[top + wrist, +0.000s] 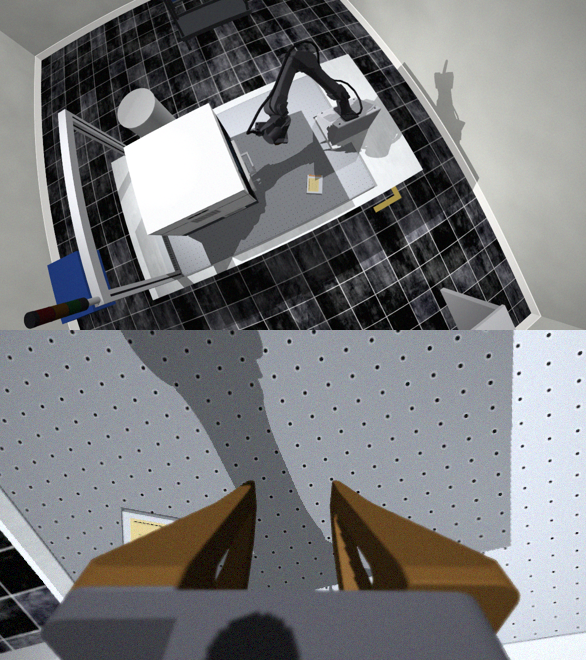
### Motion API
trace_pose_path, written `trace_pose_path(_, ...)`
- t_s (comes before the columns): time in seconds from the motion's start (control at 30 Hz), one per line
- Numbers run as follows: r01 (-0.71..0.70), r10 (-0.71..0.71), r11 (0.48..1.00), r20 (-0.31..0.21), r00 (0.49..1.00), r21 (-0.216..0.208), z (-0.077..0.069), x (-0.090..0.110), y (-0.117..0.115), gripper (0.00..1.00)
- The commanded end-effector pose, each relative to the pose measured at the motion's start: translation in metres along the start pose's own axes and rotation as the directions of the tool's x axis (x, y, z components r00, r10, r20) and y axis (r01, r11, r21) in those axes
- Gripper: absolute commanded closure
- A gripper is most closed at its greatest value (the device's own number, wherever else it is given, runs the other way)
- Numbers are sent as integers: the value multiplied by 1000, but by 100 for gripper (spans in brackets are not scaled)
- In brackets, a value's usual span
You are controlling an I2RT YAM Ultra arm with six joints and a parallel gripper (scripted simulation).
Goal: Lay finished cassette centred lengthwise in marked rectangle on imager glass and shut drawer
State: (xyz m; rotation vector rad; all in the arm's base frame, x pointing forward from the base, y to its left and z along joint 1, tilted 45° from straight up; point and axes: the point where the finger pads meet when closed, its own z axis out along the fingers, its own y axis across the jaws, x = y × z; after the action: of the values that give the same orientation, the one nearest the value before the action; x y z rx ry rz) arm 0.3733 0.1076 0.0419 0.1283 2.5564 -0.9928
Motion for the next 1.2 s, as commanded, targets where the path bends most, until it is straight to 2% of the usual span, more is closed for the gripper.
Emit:
trace_pose_path(0.0,79,-79,997,-33,996,-13,-4,11,-10,65)
trace_pose_path(0.07,79,-79,997,-33,996,-13,-4,11,-10,65)
trace_pose_path(0.1,104,-105,994,-34,994,-22,-9,12,-7,65)
trace_pose_path(0.17,163,-163,987,-87,983,-10,-1,25,-14,65)
trace_pose_path(0.2,173,-173,985,-97,980,-10,1,29,-16,65)
trace_pose_path(0.33,162,-163,987,-75,984,-23,6,44,-16,65)
trace_pose_path(0.43,245,-243,970,-163,956,-11,14,60,-30,65)
trace_pose_path(0.47,259,-257,966,-168,952,-13,14,65,-31,65)
trace_pose_path(0.5,250,-251,968,-142,957,-25,13,67,-25,65)
trace_pose_path(0.53,250,-251,968,-142,957,-25,14,71,-27,65)
trace_pose_path(0.57,289,-288,957,-173,942,-21,15,78,-32,65)
trace_pose_path(0.67,293,-294,956,-182,938,-31,13,73,-33,65)
trace_pose_path(0.73,341,-338,940,-236,911,-26,21,92,-42,65)
trace_pose_path(0.8,334,-334,942,-209,919,-36,21,98,-39,65)
trace_pose_path(0.9,334,-334,942,-209,919,-36,24,108,-43,65)
trace_pose_path(0.97,336,-334,941,-204,920,-28,24,106,-44,65)
trace_pose_path(1.0,308,-309,951,-177,934,-38,19,92,-39,65)
trace_pose_path(1.17,308,-309,951,-175,935,-37,19,92,-39,65)
